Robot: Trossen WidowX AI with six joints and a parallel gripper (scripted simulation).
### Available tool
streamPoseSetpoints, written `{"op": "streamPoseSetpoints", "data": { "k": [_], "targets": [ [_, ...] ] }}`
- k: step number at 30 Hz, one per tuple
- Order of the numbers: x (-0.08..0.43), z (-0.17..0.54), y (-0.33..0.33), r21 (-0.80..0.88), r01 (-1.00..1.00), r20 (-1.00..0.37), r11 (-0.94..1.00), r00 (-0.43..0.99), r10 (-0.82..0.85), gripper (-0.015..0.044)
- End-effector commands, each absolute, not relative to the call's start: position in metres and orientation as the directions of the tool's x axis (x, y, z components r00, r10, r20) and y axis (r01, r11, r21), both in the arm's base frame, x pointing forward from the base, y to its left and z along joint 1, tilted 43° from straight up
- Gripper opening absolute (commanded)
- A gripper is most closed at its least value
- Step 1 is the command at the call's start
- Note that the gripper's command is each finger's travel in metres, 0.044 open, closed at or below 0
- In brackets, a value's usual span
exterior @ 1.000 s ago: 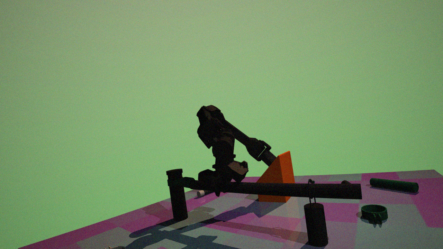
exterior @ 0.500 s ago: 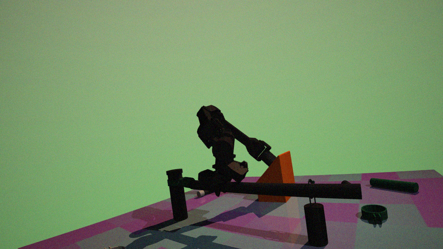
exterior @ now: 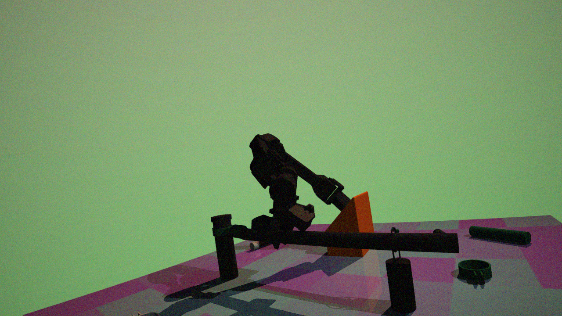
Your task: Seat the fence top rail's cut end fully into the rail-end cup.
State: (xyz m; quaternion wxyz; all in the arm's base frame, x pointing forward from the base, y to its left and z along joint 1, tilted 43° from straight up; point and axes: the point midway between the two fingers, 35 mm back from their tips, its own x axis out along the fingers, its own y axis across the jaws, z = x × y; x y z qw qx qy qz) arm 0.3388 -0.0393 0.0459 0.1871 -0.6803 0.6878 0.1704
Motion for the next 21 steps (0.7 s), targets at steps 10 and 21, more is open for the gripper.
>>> {"op": "streamPoseSetpoints", "data": {
  "k": [10, 21],
  "targets": [
    [0.3398, 0.0527, -0.0392, -0.024, -1.0, -0.478, 0.008, 0.004, -0.878, 0.0],
    [0.34, 0.055, -0.0395, -0.024, -1.0, -0.478, 0.008, 0.004, -0.878, 0.0]
  ]
}}
